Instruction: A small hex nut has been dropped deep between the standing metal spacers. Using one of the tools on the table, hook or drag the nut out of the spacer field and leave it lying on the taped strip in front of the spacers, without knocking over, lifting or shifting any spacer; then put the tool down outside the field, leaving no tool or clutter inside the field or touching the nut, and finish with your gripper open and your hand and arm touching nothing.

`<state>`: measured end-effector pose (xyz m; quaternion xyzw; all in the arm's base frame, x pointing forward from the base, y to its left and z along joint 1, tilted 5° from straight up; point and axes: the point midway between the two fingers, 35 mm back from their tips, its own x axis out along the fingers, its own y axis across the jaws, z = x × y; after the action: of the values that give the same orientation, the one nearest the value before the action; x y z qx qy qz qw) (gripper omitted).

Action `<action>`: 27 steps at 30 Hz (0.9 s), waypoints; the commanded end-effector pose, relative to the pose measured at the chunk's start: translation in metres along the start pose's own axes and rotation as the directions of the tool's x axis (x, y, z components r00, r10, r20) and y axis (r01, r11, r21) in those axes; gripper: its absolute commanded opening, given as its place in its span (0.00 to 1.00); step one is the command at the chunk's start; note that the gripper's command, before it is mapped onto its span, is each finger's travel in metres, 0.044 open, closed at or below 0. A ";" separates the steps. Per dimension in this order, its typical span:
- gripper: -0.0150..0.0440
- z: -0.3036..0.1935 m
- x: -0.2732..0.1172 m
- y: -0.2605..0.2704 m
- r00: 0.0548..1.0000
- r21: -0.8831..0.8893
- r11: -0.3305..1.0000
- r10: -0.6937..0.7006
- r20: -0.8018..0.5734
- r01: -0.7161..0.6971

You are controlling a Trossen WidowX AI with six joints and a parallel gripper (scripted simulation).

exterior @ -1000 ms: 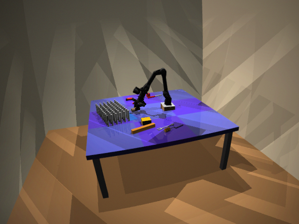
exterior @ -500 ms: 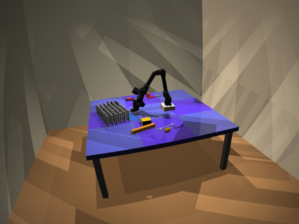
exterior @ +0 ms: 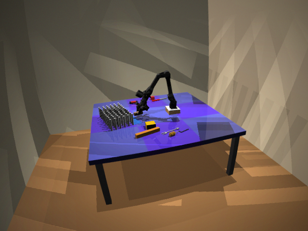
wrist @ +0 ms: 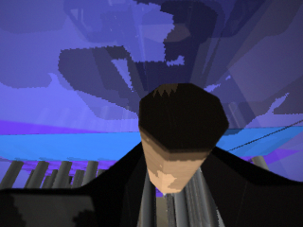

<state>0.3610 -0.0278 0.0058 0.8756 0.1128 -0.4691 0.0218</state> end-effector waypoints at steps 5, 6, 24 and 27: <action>0.25 -0.003 0.000 -0.004 1.000 0.000 1.000 0.004 -0.010 -0.004; 0.25 -0.003 0.000 -0.004 1.000 0.000 1.000 0.004 -0.010 -0.004; 0.25 -0.014 0.007 -0.006 1.000 0.000 1.000 0.004 -0.012 -0.004; 0.25 -0.015 0.008 -0.006 1.000 0.000 1.000 0.004 -0.012 -0.004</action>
<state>0.3695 -0.0183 0.0045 0.8756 0.1130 -0.4692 0.0213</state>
